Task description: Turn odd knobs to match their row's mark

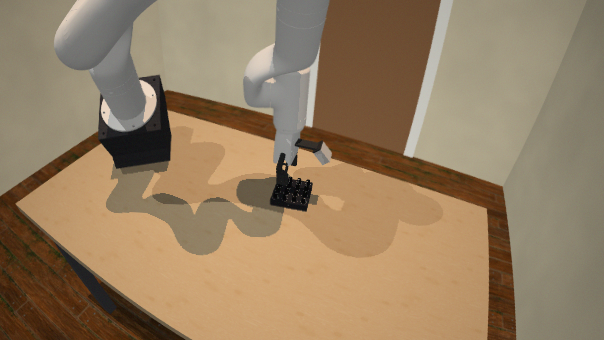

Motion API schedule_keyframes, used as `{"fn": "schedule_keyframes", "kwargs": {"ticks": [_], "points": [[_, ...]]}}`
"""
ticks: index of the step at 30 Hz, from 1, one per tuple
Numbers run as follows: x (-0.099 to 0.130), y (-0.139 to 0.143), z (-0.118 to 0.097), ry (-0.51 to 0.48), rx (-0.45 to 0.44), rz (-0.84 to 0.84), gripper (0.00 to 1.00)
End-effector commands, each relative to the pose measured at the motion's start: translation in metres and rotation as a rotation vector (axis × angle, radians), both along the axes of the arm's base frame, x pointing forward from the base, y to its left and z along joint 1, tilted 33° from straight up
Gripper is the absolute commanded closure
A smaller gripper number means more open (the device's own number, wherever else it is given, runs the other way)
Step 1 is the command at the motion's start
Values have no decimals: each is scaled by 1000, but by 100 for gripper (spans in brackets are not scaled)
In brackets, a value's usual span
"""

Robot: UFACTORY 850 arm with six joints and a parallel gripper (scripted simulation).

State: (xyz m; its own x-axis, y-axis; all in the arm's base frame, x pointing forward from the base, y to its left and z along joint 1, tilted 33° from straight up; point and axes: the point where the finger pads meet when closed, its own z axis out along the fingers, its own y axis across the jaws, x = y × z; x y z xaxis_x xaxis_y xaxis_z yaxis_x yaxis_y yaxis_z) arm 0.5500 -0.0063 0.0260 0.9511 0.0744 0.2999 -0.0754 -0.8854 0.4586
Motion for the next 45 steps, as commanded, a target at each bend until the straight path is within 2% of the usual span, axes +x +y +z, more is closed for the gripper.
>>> {"fn": "schedule_keyframes", "kwargs": {"ticks": [1,31,45], "points": [[-4,0,-1,2,0,-1,0],[-46,-7,-13,2,0,-1,0],[-50,-8,-14,2,0,-1,0]]}}
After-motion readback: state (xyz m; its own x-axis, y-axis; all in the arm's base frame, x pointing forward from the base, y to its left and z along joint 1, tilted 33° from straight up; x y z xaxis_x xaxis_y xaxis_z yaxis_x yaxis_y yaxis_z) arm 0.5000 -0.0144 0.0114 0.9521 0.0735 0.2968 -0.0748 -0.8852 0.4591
